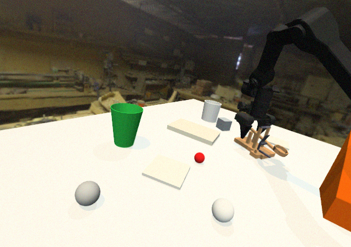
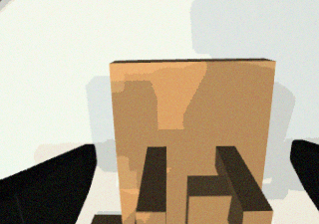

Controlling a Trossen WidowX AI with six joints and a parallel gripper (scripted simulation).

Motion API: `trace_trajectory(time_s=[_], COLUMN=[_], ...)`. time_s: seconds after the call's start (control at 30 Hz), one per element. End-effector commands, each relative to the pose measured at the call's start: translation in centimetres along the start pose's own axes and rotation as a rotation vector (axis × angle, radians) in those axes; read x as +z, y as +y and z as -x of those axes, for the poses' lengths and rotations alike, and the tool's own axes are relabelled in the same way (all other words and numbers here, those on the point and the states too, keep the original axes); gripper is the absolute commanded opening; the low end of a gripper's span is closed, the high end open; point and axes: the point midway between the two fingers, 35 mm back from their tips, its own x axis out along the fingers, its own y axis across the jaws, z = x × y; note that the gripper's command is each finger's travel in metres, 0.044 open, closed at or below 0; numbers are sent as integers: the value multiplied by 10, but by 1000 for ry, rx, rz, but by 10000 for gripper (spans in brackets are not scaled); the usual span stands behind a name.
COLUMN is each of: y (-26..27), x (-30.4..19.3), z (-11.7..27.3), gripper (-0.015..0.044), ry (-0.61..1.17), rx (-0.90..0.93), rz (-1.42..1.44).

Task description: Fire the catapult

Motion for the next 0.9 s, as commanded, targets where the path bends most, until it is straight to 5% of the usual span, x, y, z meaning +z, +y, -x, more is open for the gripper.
trace_trajectory(time_s=[0.0,0.1,0.47,0.67,0.8,0.87], y=[-1,-1,0,0,-1,-1], x=[-4,-4,-1,-1,0,-1], z=[-5,-5,-2,-2,37,49], gripper=[440,440,151,111,6,0], ry=[11,11,4,4,3,3], rx=[5,5,0,0,-3,-3], rz=[-12,-12,-2,-2,-3,-3])
